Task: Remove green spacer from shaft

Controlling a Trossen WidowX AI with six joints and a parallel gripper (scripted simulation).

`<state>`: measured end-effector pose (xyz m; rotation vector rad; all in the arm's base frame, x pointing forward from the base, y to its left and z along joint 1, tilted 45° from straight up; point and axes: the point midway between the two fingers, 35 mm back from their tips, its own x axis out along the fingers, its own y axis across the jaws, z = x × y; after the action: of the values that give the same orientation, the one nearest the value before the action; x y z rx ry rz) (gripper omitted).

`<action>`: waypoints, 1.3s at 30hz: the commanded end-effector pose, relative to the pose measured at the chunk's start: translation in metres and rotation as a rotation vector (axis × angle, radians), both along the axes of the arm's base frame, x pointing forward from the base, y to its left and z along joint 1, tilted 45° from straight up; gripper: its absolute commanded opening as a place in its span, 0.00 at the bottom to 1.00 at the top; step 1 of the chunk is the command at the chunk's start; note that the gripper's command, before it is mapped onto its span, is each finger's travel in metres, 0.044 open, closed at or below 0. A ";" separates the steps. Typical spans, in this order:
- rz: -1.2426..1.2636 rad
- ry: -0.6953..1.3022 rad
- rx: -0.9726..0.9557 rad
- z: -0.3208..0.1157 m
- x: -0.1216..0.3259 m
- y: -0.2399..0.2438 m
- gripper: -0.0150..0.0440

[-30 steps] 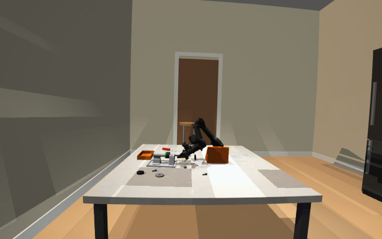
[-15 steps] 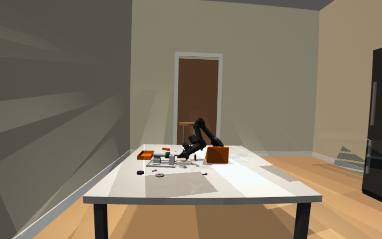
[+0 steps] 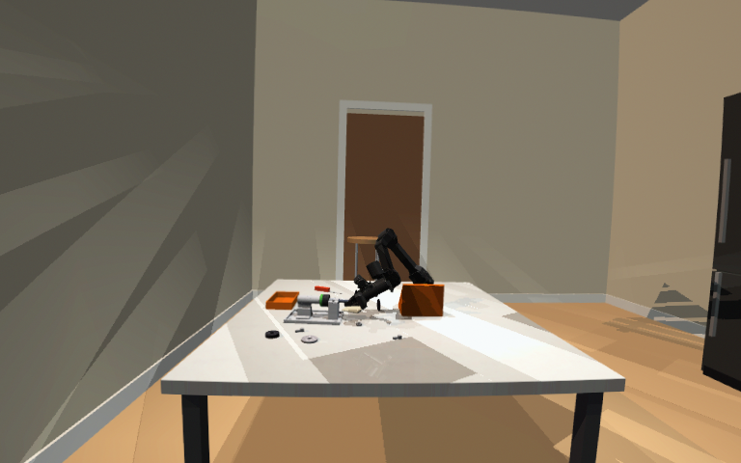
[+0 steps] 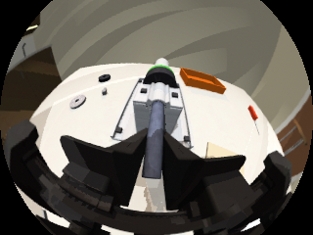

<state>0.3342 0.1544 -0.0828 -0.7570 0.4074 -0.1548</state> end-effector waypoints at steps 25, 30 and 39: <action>0.000 -0.001 0.002 0.000 -0.004 0.000 0.25; 0.000 -0.001 0.002 0.000 -0.004 0.000 0.25; 0.000 -0.001 0.002 0.000 -0.005 0.000 0.25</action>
<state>0.3300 0.1541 -0.0831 -0.7570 0.4077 -0.1546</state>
